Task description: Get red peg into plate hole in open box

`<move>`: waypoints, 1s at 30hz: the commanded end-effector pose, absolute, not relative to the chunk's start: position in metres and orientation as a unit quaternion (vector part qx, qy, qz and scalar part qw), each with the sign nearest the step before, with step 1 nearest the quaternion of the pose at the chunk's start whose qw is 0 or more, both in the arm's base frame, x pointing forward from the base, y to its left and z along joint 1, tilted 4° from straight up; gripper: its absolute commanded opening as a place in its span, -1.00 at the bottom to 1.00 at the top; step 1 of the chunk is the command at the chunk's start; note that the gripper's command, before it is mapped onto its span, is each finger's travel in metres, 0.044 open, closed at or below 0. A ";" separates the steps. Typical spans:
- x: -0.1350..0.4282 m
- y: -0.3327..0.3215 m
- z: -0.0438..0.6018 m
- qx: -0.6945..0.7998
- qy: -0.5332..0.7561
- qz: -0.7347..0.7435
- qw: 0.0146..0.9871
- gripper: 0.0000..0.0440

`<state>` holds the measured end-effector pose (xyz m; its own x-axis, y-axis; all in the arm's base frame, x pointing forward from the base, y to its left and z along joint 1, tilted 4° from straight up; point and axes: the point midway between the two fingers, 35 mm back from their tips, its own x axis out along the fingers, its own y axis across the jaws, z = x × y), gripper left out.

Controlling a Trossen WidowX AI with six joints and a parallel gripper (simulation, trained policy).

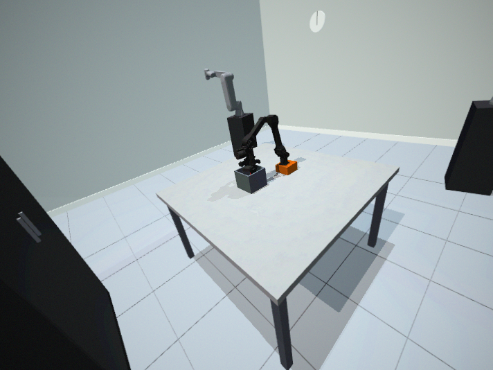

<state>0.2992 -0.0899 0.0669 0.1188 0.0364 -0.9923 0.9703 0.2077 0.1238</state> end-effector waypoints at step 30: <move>0.305 -0.095 0.114 0.557 0.544 -0.357 0.516 -0.13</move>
